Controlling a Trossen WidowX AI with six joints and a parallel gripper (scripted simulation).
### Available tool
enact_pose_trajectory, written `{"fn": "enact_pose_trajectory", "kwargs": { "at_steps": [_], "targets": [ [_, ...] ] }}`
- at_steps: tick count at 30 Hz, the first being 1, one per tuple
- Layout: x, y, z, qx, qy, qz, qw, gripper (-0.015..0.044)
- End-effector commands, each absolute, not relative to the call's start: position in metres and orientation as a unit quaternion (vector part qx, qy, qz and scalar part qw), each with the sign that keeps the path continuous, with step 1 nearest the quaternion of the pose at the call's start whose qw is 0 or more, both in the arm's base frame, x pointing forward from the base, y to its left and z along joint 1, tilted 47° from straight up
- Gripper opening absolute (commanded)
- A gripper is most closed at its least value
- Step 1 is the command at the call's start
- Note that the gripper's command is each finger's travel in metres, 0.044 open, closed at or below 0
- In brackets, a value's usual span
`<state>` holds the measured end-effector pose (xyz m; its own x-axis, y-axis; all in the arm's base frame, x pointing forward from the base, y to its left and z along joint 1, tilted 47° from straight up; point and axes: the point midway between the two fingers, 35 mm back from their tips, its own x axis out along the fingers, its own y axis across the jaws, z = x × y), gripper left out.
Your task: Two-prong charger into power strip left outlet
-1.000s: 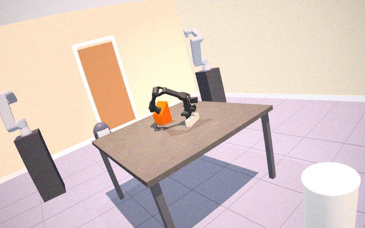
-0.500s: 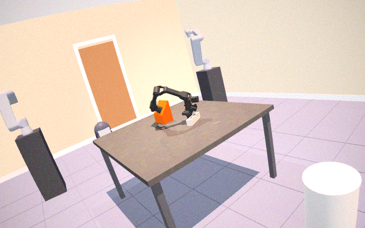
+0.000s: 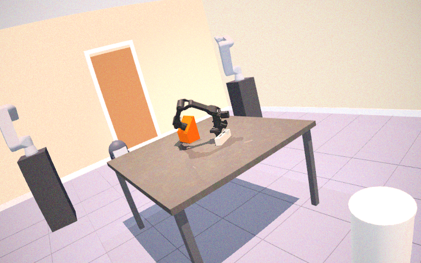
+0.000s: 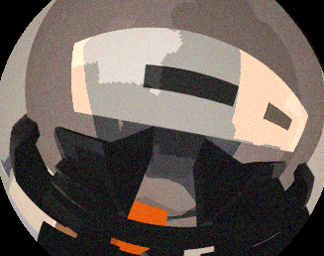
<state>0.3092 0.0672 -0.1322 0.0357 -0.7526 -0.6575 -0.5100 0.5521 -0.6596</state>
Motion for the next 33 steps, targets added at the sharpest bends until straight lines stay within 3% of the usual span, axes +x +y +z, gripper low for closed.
{"fn": "enact_pose_trajectory", "kwargs": {
  "at_steps": [1,8,25,33],
  "targets": [
    [0.3093,0.0673,-0.1324,-0.46,0.685,-0.11,0.554,0.0],
    [0.3093,0.0673,-0.1324,-0.46,0.685,-0.11,0.554,0.0],
    [0.3092,0.0672,-0.1323,-0.46,0.685,-0.11,0.554,0.044],
    [0.3077,0.0665,-0.1319,-0.46,0.684,-0.11,0.555,0.044]
  ]
}}
